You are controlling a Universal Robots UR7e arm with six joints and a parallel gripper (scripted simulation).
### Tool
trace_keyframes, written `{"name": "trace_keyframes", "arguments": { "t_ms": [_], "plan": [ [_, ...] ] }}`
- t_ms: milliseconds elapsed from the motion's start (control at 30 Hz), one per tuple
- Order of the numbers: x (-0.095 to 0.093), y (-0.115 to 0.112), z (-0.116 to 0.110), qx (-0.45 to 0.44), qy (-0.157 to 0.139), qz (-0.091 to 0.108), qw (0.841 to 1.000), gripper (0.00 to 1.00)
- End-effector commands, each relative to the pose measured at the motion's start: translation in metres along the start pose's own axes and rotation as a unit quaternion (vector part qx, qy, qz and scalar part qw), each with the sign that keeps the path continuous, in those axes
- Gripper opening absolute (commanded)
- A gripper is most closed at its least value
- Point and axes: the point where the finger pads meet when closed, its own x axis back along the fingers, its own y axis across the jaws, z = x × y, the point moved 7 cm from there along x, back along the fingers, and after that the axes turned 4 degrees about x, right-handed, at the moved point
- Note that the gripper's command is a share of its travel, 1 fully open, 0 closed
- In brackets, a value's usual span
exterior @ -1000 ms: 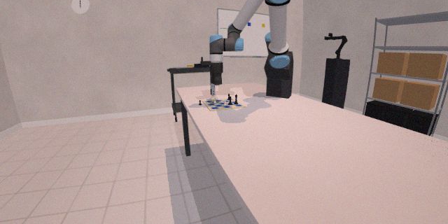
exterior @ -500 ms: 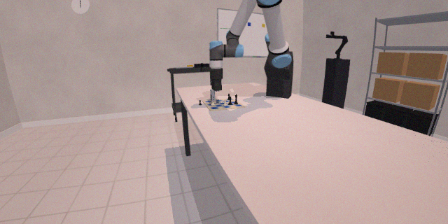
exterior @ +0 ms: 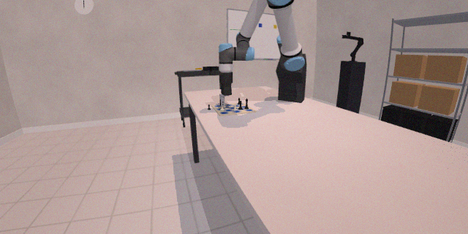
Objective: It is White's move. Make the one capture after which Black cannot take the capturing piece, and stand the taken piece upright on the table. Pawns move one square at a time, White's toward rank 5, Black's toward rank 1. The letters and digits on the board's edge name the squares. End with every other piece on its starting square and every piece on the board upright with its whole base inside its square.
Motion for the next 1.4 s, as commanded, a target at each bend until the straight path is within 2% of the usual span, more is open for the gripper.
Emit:
{"name": "trace_keyframes", "arguments": {
  "t_ms": [0, 1367],
  "plan": [
    [0.0003, 0.0, 0.0003, 0.0, 0.0, 0.0, 1.0, 0.0],
    [-0.0033, 0.0, 0.0003, 0.0, 0.0, 0.0, 1.0, 0.0]
  ]
}}
